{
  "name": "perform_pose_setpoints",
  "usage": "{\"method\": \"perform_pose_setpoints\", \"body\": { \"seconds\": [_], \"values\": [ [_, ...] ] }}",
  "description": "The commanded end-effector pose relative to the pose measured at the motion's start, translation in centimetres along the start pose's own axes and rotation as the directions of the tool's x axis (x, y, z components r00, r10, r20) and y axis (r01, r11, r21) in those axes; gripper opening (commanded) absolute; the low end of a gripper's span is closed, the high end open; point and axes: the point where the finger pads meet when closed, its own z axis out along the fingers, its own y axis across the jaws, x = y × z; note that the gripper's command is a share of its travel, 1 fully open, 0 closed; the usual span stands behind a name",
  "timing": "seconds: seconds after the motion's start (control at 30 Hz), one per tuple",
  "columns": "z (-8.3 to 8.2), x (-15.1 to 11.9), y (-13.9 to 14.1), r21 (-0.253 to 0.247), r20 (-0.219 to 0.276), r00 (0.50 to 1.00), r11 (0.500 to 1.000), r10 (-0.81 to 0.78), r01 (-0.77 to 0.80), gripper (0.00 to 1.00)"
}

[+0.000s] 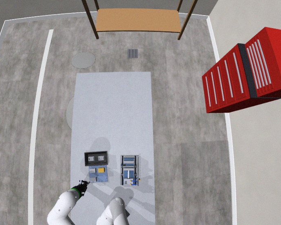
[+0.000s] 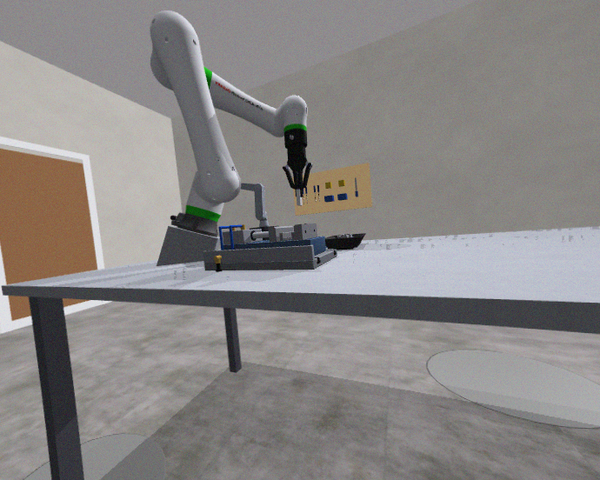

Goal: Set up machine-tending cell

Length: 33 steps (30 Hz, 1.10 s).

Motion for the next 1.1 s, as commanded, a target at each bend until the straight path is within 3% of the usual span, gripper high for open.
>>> {"method": "perform_pose_setpoints", "body": {
  "seconds": [0.0,0.03,0.07,1.07],
  "values": [
    [0.21,0.54,-2.63,-0.033,0.007,1.0,0.999,0.007,-0.006,0.0],
    [0.22,0.54,-2.64,-0.033,0.007,1.0,0.999,0.007,-0.006,0.0],
    [0.22,0.54,-2.64,-0.033,0.007,1.0,0.999,0.007,-0.006,0.4],
    [0.22,0.54,-2.64,-0.033,0.007,1.0,0.999,0.007,-0.006,0.4]
  ]
}}
